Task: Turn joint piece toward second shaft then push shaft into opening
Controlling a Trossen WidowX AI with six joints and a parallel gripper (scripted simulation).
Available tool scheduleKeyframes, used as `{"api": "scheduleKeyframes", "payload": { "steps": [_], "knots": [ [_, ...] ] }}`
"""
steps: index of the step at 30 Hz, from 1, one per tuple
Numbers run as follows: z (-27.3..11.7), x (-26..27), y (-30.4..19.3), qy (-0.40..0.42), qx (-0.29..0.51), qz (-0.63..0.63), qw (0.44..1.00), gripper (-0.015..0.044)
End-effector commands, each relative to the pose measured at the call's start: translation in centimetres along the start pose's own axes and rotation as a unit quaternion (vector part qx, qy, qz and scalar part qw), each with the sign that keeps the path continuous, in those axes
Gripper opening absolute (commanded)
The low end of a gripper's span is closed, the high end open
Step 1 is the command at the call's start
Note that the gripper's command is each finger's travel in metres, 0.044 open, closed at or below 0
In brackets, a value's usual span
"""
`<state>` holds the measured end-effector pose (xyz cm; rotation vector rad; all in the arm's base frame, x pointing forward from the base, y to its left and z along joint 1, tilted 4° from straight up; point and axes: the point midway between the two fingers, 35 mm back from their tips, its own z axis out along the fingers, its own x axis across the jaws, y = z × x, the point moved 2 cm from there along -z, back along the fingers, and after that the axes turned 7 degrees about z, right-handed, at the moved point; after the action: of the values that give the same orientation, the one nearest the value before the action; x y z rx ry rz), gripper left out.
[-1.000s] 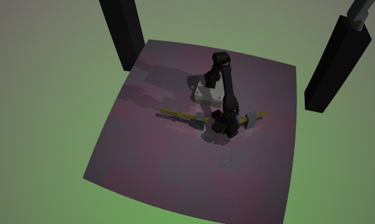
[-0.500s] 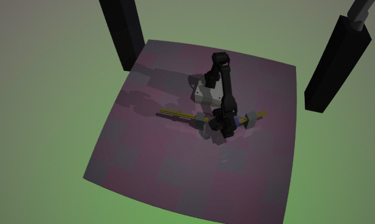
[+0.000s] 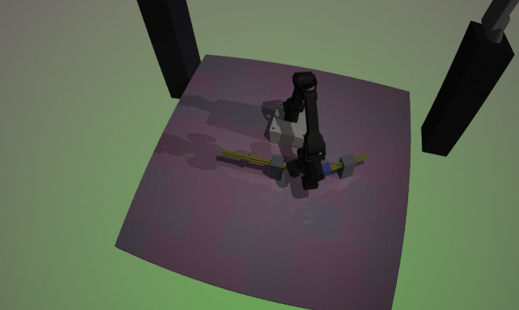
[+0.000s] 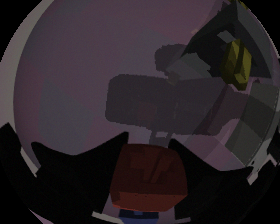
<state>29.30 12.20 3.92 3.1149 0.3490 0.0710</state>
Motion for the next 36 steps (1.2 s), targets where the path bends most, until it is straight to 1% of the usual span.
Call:
{"api": "scheduleKeyframes", "payload": {
  "steps": [1,20,36],
  "knots": [
    [0.1,-0.3,0.1,-0.004,0.011,0.035,0.999,0.0000],
    [0.6,-1.8,0.1,-0.014,0.053,0.182,0.982,0.0000],
    [0.5,-1.7,0.1,-0.013,0.052,0.183,0.982,0.0000]
  ]
}}
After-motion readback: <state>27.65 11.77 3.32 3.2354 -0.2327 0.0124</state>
